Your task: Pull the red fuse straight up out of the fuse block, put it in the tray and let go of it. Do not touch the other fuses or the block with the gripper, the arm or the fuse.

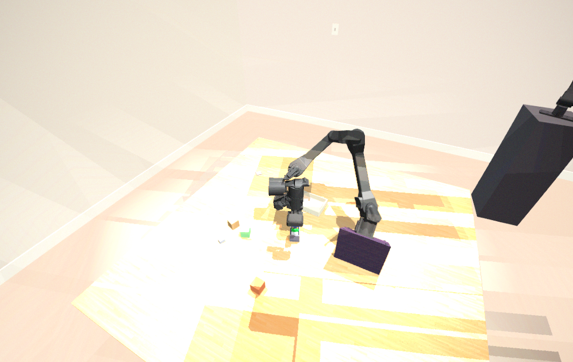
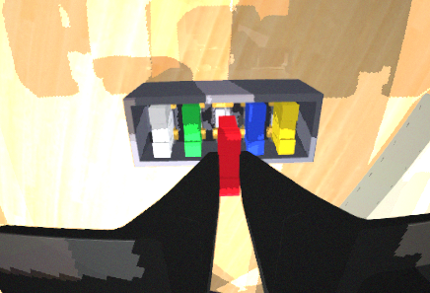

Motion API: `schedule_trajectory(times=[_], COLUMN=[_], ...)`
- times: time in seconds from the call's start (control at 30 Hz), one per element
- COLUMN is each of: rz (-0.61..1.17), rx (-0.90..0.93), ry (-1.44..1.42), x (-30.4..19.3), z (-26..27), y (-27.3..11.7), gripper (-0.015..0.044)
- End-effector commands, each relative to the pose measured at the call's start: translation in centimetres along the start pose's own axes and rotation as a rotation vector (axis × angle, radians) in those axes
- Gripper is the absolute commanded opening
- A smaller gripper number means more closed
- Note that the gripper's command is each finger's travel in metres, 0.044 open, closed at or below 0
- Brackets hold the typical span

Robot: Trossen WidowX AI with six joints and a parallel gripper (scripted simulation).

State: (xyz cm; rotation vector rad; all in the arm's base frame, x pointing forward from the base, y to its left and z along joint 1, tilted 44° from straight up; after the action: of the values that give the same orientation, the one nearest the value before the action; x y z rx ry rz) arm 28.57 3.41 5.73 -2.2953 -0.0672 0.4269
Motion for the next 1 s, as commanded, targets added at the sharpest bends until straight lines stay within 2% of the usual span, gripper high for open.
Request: schedule_trajectory(times=[0.0,0.53,0.97], rz=[-0.001,-0.001,-0.012], rx=[0.005,0.006,0.022], ry=[0.004,0.004,0.001], x=[0.0,0.0,-2.2], z=[0.0,-0.1,-8.7], y=[-0.3,-2.4,-2.5], gripper=[0.0,0.0,0.0])
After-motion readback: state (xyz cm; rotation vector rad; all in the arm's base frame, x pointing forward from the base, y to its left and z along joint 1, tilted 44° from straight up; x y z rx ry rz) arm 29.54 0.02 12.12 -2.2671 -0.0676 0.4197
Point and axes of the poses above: the point midway between the two fingers, 35 mm back from their tips, its own y axis out along the fingers, its own z axis across the jaws, x = y × z, the point moved 10 cm from there along -y, back along the fingers, and after that the axes turned 2 degrees about -y, right-handed, at the moved point
